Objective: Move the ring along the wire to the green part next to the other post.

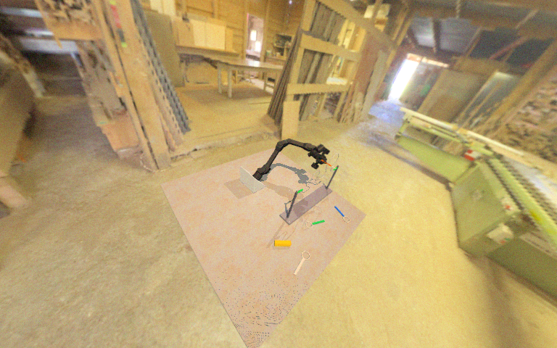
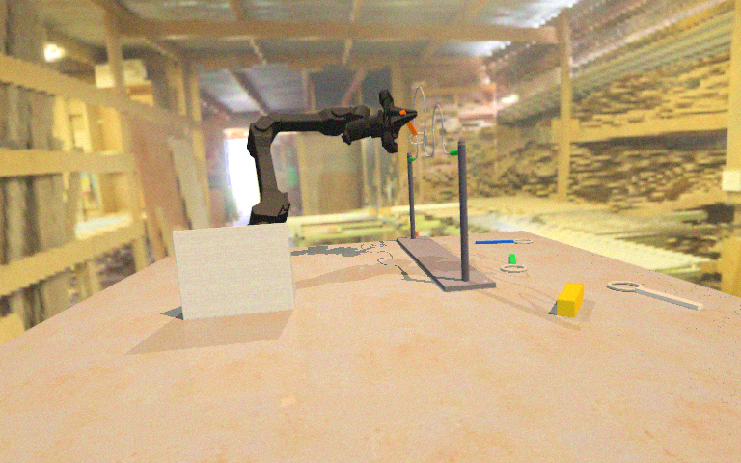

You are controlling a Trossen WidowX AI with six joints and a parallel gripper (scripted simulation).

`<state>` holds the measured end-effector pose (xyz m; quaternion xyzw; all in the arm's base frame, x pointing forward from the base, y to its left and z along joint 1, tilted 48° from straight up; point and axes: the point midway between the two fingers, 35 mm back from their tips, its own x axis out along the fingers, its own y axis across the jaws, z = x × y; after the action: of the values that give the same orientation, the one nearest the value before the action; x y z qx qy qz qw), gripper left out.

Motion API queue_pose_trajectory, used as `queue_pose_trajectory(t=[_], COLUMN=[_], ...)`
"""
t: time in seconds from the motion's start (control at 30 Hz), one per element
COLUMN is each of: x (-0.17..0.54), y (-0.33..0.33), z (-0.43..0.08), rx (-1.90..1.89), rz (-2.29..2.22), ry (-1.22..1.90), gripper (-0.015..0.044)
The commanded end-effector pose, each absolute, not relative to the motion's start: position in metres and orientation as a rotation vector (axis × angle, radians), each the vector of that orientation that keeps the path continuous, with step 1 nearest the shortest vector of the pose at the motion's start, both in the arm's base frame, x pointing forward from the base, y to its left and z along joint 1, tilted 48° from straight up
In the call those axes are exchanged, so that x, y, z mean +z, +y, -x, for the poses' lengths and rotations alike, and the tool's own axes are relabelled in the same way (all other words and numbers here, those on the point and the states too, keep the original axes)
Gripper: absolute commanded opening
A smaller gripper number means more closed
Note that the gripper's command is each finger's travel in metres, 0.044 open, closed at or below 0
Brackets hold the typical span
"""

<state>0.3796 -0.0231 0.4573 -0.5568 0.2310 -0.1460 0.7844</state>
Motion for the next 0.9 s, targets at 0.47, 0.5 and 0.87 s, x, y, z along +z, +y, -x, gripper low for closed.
queue_pose_trajectory(t=[0.47, 0.5, 0.87], x=[0.483, 0.484, 0.484], y=[-0.028, -0.028, -0.028], z=[-0.378, -0.378, -0.378], rx=[-0.318, -0.316, -0.295], rz=[1.261, 1.256, 1.17], ry=[0.483, 0.483, 0.489], gripper=[-0.015, -0.015, -0.015])
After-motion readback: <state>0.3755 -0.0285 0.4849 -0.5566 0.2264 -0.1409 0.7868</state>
